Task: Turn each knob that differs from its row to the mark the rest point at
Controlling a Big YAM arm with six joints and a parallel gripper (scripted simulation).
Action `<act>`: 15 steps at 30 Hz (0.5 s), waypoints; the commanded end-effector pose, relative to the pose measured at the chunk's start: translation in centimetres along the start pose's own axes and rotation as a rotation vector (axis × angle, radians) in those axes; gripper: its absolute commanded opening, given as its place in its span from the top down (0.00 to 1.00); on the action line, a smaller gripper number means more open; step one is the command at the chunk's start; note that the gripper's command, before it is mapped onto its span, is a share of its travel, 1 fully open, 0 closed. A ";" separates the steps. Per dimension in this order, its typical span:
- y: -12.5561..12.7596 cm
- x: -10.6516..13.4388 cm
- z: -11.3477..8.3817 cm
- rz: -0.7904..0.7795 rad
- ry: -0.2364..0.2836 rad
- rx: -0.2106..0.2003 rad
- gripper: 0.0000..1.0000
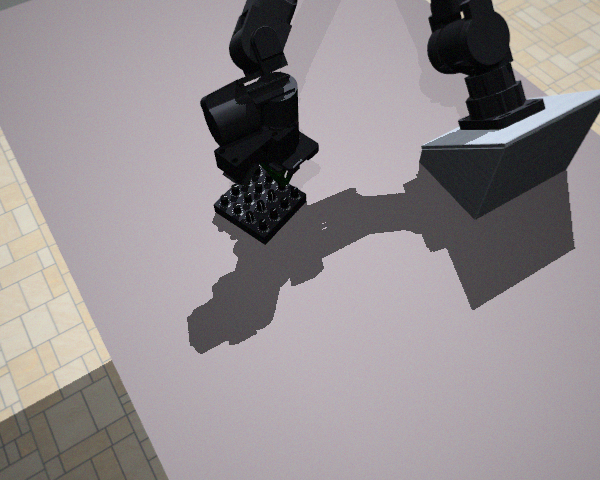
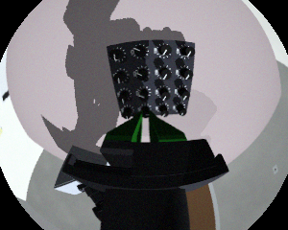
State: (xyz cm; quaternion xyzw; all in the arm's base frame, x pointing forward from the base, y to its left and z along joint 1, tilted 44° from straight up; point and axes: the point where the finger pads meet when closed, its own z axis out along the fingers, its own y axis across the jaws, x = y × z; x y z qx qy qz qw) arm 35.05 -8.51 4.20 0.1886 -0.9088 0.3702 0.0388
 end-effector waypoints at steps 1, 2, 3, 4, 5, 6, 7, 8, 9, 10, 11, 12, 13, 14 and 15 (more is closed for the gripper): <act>-0.4 -0.9 0.0 0.009 -0.015 0.009 0.92; -0.4 -0.9 0.0 0.009 -0.015 0.009 0.92; -0.4 -0.9 0.0 0.009 -0.015 0.009 0.92; -0.4 -0.9 0.0 0.009 -0.015 0.009 0.92; -0.4 -0.9 0.0 0.009 -0.015 0.009 0.92; -0.4 -0.9 0.0 0.009 -0.015 0.009 0.92; -0.4 -0.9 0.0 0.009 -0.015 0.009 0.92; -0.4 -0.9 0.0 0.009 -0.015 0.009 0.92; -0.4 -0.9 0.0 0.009 -0.015 0.009 0.92; -0.4 -0.9 0.0 0.009 -0.015 0.009 0.92; -0.4 -0.9 0.0 0.009 -0.015 0.009 0.92; -0.4 -0.9 0.0 0.009 -0.015 0.009 0.92; -0.4 -0.9 0.0 0.009 -0.015 0.009 0.92; -0.4 -0.9 0.0 0.008 -0.015 0.009 0.92; -0.4 -0.9 0.0 0.007 -0.015 0.009 0.92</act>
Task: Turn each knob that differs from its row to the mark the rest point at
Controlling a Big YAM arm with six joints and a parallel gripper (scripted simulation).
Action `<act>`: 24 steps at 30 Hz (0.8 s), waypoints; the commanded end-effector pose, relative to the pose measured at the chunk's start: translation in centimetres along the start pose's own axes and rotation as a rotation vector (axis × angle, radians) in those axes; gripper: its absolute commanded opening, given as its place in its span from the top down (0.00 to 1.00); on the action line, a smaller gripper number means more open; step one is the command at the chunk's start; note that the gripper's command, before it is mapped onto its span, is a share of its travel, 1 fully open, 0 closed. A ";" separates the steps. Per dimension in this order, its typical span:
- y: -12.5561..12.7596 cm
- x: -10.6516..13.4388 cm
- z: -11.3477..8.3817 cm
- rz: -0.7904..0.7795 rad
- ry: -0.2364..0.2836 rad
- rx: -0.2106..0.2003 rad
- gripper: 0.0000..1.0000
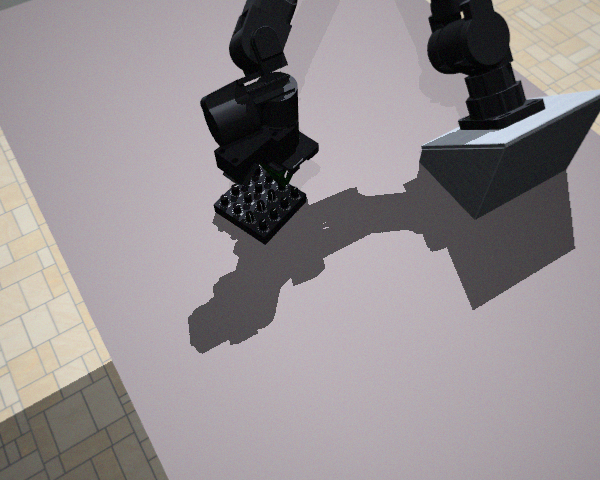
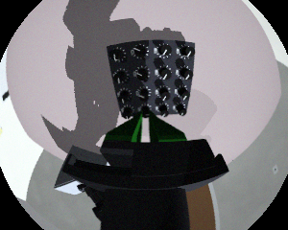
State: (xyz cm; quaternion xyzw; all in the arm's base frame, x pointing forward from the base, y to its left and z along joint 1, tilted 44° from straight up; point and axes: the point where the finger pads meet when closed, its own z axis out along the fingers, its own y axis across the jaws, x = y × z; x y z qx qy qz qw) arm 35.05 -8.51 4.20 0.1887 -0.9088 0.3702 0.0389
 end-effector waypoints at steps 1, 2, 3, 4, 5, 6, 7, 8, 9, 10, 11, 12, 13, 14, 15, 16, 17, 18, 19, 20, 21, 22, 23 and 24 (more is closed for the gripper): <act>-0.4 -0.9 0.0 0.006 -0.015 0.009 0.92; -0.4 -0.9 0.0 0.004 -0.015 0.009 0.92; -0.4 -0.9 0.0 0.002 -0.015 0.009 0.92; -0.4 -0.9 0.0 0.002 -0.015 0.009 0.92; -0.4 -0.9 0.0 0.002 -0.015 0.009 0.92; -0.4 -0.9 0.0 0.004 -0.015 0.009 0.92; -0.4 -0.9 0.0 -0.001 -0.015 0.009 0.92; -0.4 -0.9 0.0 -0.003 -0.015 0.009 0.92; -0.4 -0.9 0.0 -0.006 -0.015 0.009 0.92; -0.4 -0.9 0.0 -0.009 -0.015 0.009 0.92; -0.4 -0.9 0.0 -0.012 -0.015 0.009 0.92; -0.4 -0.9 0.0 -0.016 -0.015 0.009 0.92; -0.4 -0.9 0.0 -0.021 -0.015 0.009 0.92; -0.4 -0.9 0.0 -0.026 -0.015 0.009 0.92; -0.4 -0.9 0.0 -0.032 -0.015 0.009 0.92; -0.4 -0.9 0.0 -0.039 -0.015 0.009 0.92; -0.4 -0.9 0.0 -0.046 -0.015 0.009 0.92; -0.4 -0.9 0.0 -0.054 -0.015 0.009 0.92; -0.4 -0.9 0.0 -0.062 -0.015 0.009 0.92; -0.4 -0.9 0.0 -0.072 -0.015 0.009 0.92; -0.4 -0.9 0.0 -0.072 -0.015 0.009 0.92; -0.4 -0.9 0.0 -0.072 -0.015 0.009 0.92; -0.4 -0.9 0.0 -0.082 -0.015 0.009 0.92; -0.4 -0.9 0.0 -0.092 -0.015 0.009 0.92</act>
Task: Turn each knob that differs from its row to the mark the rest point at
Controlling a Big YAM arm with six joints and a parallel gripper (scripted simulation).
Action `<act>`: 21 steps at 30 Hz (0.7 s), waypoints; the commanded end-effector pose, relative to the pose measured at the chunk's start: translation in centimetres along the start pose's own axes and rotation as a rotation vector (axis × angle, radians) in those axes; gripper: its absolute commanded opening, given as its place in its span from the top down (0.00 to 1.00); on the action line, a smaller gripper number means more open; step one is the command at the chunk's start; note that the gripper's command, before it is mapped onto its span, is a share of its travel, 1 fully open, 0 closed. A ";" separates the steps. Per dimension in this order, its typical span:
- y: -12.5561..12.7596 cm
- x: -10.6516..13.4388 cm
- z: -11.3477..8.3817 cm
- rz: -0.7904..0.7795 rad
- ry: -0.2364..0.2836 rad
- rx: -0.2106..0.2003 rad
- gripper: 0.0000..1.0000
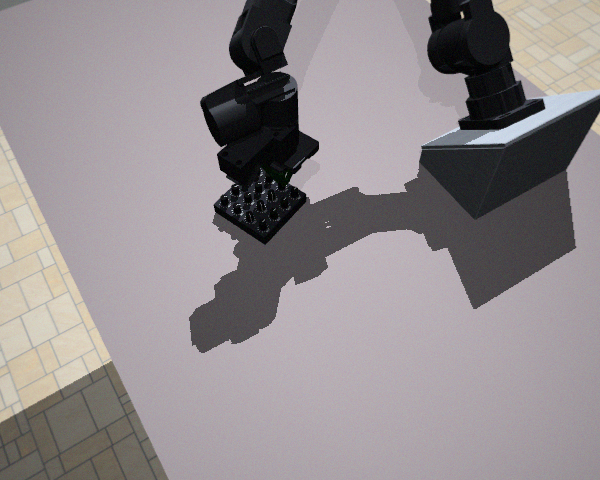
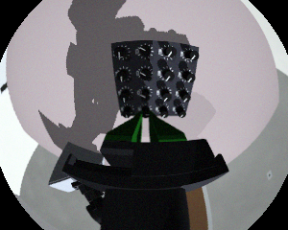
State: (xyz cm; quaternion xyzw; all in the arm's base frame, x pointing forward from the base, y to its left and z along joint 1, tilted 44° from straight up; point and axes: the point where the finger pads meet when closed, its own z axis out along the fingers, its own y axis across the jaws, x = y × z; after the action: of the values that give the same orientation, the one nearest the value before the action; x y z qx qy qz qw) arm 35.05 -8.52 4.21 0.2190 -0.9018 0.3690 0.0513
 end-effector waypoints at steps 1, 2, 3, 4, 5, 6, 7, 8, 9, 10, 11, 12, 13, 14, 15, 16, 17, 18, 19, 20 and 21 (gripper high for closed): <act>-0.4 -0.9 0.0 -0.037 -0.015 0.009 0.92; -0.4 -0.9 0.0 -0.049 -0.015 0.009 0.92; -0.4 -0.9 0.0 -0.062 -0.015 0.009 0.92; -0.4 -0.9 0.0 -0.075 -0.015 0.009 0.92; -0.4 -0.9 0.0 -0.090 -0.015 0.009 0.92; -0.4 -0.9 0.0 -0.105 -0.015 0.009 0.92; -0.4 -0.9 0.0 -0.121 -0.015 0.008 0.92; -0.4 -0.9 0.0 -0.137 -0.015 0.008 0.92; -0.4 -0.9 0.0 -0.154 -0.015 0.008 0.92; -0.4 -0.9 0.0 -0.172 -0.015 0.008 0.92; -0.4 -0.9 0.0 -0.191 -0.015 0.008 0.92; -0.3 -0.9 0.0 -0.210 -0.015 0.008 0.92; -0.3 -0.9 0.0 -0.229 -0.015 0.008 0.92; -0.3 -0.9 0.0 -0.229 -0.015 0.008 0.92; -0.3 -0.9 0.0 -0.229 -0.015 0.008 0.92; -0.3 -0.9 0.0 -0.250 -0.015 0.008 0.92; -0.3 -0.9 0.0 -0.271 -0.015 0.008 0.92; -0.3 -0.9 0.0 -0.293 -0.015 0.008 0.92; -0.3 -0.9 0.0 -0.315 -0.015 0.008 0.92; -0.3 -0.9 0.0 -0.337 -0.015 0.008 0.92; -0.3 -0.9 0.0 -0.360 -0.015 0.008 0.92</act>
State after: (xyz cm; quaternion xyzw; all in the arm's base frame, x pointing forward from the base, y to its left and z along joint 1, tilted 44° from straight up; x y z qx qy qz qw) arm 35.09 -8.56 4.26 0.3392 -0.8632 0.3601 0.1008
